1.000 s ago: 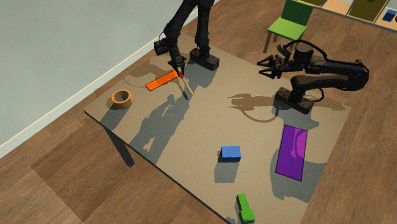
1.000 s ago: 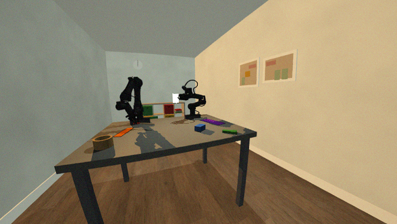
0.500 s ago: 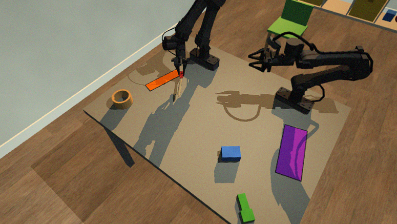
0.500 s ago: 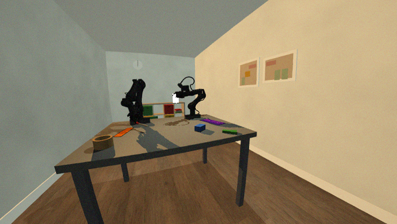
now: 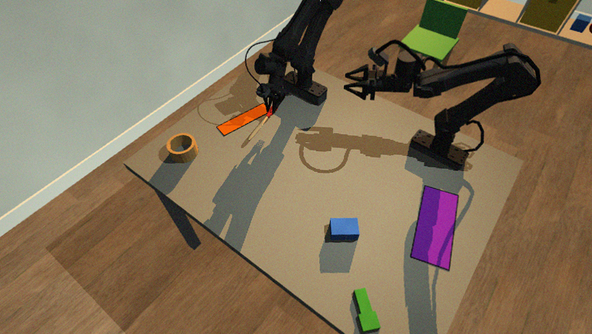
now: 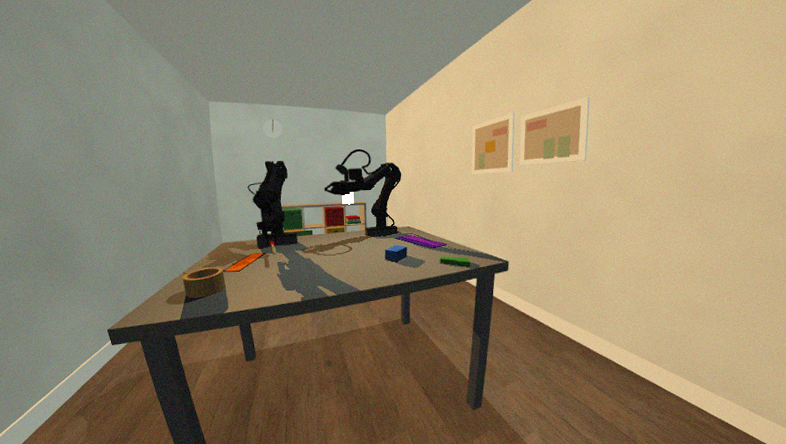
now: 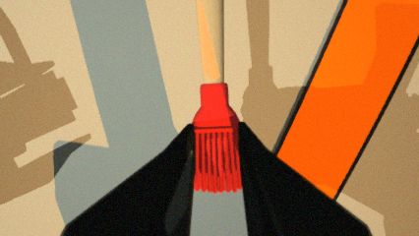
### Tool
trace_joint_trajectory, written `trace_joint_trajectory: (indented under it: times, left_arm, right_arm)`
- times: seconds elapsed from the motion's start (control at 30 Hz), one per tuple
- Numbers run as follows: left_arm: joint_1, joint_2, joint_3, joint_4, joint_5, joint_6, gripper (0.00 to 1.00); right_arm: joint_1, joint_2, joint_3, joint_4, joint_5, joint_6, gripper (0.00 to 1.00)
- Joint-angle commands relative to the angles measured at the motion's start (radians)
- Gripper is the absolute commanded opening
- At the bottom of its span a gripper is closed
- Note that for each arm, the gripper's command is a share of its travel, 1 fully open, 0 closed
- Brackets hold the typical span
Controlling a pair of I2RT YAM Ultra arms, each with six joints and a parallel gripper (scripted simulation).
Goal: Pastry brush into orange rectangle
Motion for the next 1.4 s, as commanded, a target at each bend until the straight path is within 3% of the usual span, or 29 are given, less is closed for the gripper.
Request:
trace_joint_trajectory:
  times: [0.0, 0.07, 0.2, 0.4, 0.57, 0.67, 0.8, 1.07, 1.37]
  left_arm:
    - [-0.03, 0.109, 0.058, 0.157, 0.015, -0.002, 0.57]
    - [-0.03, 0.109, 0.058, 0.157, 0.015, -0.002, 0.57]
    - [-0.063, 0.293, 0.103, 0.3, 0.022, -0.002, 0.57]
    - [-0.103, 0.54, 0.169, 0.462, 0.03, 0.0, 0.57]
    - [-0.125, 0.682, 0.207, 0.549, 0.035, 0.002, 0.57]
    - [-0.128, 0.702, 0.213, 0.564, 0.028, 0.002, 0.57]
    - [-0.136, 0.75, 0.227, 0.583, 0.031, 0.002, 0.57]
    - [-0.138, 0.765, 0.236, 0.572, 0.031, 0.003, 0.57]
    - [-0.138, 0.764, 0.236, 0.572, 0.031, 0.003, 0.57]
  right_arm:
    - [0.057, -0.047, -0.001, 0.044, 0.119, 0.229, 0.19]
    - [0.057, -0.047, -0.001, 0.044, 0.119, 0.229, 0.19]
    - [0.153, -0.033, -0.005, 0.034, 0.25, 0.425, 0.19]
    - [0.262, -0.007, 0.018, 0.024, 0.357, 0.592, 0.19]
    - [0.307, 0.018, 0.03, 0.018, 0.381, 0.62, 0.19]
    - [0.309, 0.019, 0.031, 0.026, 0.381, 0.617, 0.19]
    - [0.243, -0.014, 0.008, 0.043, 0.322, 0.498, 0.19]
    - [-0.049, -0.038, -0.035, 0.09, 0.188, 0.236, 0.19]
    - [-0.243, 0.008, -0.037, 0.119, 0.094, 0.107, 0.19]
